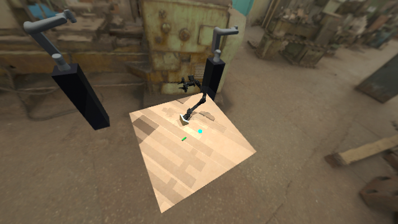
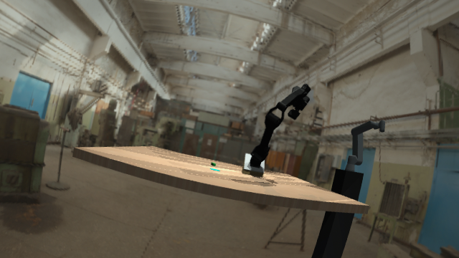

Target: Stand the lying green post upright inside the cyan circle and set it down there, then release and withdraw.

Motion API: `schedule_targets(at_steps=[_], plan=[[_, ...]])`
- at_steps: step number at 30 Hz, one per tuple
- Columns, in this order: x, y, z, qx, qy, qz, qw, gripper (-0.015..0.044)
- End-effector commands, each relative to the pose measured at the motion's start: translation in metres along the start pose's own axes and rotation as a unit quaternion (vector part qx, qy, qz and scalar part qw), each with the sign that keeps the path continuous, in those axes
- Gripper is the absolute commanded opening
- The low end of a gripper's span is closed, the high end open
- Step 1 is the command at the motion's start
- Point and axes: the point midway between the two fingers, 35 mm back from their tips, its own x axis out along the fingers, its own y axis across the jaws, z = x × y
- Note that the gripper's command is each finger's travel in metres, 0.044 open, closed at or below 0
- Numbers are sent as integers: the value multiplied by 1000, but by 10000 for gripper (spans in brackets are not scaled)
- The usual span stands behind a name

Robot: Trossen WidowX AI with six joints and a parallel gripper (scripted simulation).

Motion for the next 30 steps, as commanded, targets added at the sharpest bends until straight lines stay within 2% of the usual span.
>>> schedule_targets(at_steps=[1,8,15,22,30], plan=[[24,9,48,19,-48,44,998,232],[57,41,140,57,-107,144,982,232],[74,96,224,89,-119,256,955,232],[78,170,293,114,-83,364,921,232],[72,270,345,136,14,459,878,232]])
